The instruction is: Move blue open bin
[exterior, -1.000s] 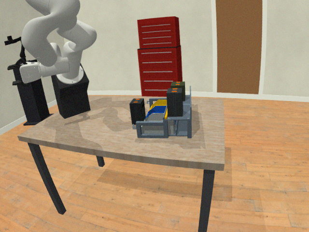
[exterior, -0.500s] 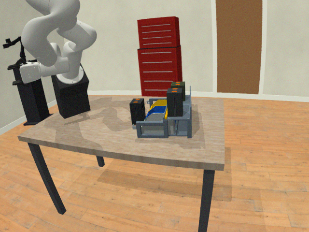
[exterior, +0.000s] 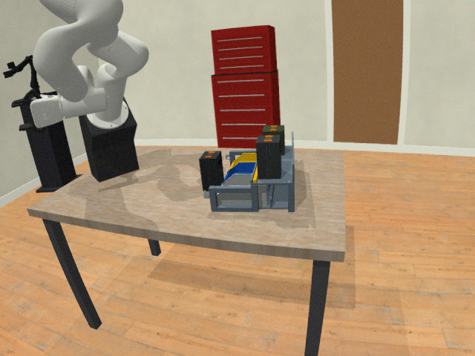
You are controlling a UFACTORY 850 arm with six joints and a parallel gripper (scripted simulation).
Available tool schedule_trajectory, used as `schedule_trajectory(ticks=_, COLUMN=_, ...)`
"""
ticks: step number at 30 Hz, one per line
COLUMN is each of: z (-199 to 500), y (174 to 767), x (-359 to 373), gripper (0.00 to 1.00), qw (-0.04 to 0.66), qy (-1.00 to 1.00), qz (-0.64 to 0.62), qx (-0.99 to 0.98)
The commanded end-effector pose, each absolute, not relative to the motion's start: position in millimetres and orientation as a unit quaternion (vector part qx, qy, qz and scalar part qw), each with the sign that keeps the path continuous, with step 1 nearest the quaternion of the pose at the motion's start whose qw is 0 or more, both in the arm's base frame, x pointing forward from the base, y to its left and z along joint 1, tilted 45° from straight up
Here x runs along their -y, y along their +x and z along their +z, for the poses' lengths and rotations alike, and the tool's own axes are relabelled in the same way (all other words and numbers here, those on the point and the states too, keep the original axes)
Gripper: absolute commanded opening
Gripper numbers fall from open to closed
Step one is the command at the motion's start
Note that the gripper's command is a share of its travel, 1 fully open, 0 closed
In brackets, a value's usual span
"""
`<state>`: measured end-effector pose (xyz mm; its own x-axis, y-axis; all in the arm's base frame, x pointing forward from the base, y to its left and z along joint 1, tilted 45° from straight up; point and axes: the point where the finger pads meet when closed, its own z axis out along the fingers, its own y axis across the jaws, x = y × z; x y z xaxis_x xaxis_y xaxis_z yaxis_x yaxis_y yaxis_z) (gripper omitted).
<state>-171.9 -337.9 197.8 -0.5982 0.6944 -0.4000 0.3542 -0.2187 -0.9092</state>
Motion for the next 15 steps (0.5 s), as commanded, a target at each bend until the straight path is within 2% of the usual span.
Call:
schedule_trajectory(ticks=1, z=224, y=-165, x=324, gripper=1.00, qw=0.157, qy=-0.482, qz=0.655, qx=0.561)
schedule_trajectory(ticks=3, z=241, y=-161, x=315, gripper=1.00, qw=0.173, qy=-0.516, qz=0.654, qx=0.525)
schedule_trajectory(ticks=15, z=241, y=-161, x=315, gripper=1.00, qw=0.173, qy=-0.516, qz=0.654, qx=0.525)
